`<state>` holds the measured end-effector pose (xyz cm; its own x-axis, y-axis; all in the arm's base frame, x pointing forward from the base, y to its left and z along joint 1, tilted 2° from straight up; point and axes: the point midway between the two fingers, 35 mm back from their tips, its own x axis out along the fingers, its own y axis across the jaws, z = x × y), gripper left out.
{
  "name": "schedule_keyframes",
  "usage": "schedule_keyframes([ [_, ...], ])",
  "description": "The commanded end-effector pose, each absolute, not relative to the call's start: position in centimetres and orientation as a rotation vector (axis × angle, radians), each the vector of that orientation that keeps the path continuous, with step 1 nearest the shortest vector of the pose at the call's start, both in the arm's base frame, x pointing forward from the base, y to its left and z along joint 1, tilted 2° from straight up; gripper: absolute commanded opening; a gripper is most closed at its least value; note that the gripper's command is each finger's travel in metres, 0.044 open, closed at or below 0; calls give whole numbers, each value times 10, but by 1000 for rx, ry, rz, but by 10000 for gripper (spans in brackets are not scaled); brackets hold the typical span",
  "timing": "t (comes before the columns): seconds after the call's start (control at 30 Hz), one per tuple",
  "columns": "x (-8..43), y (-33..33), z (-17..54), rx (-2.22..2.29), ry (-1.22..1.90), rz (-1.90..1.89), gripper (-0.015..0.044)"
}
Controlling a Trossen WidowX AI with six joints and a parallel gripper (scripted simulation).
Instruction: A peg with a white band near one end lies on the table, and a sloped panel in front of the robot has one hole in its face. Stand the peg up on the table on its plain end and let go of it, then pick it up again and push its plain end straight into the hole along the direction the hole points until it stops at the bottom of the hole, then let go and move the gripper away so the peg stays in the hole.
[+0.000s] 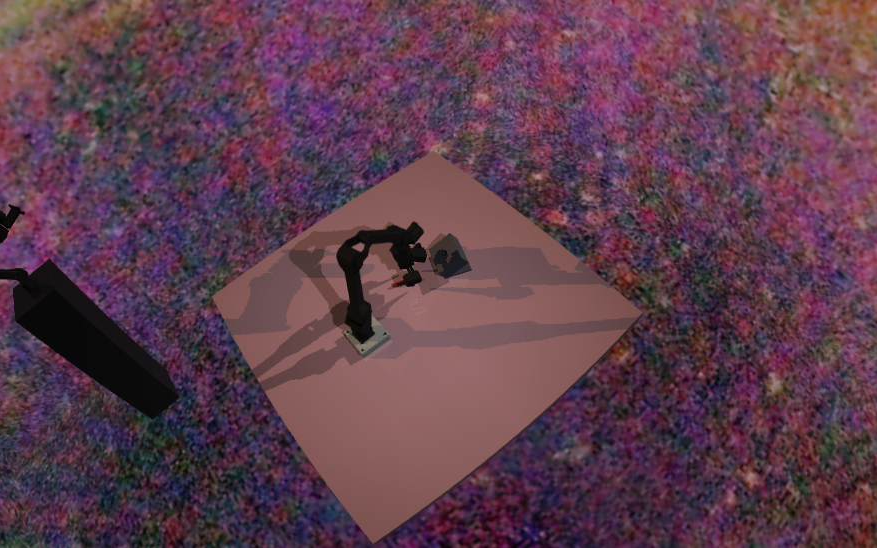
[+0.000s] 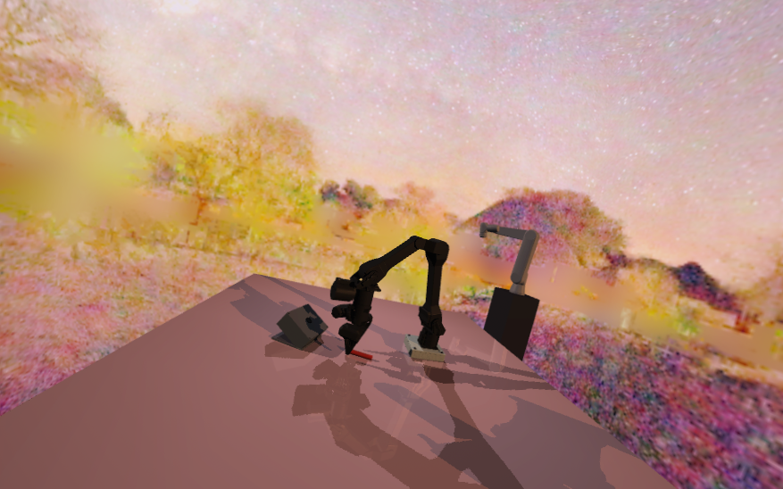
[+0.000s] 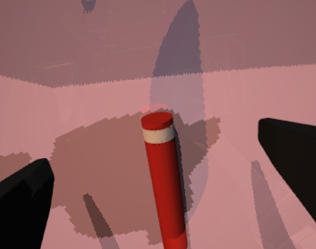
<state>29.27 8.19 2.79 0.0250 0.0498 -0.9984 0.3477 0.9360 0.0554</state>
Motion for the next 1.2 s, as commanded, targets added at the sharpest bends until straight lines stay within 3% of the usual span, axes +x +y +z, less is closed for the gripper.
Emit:
schedule_keyframes([
  [0.0,290,81,19,320,1546,-248,440],
  [0.13,290,81,15,321,1546,-248,440],
  [0.57,290,81,15,321,1546,-248,110],
  [0.83,290,81,15,321,1546,-248,110],
  [1.17,290,81,15,321,1546,-248,51],
])
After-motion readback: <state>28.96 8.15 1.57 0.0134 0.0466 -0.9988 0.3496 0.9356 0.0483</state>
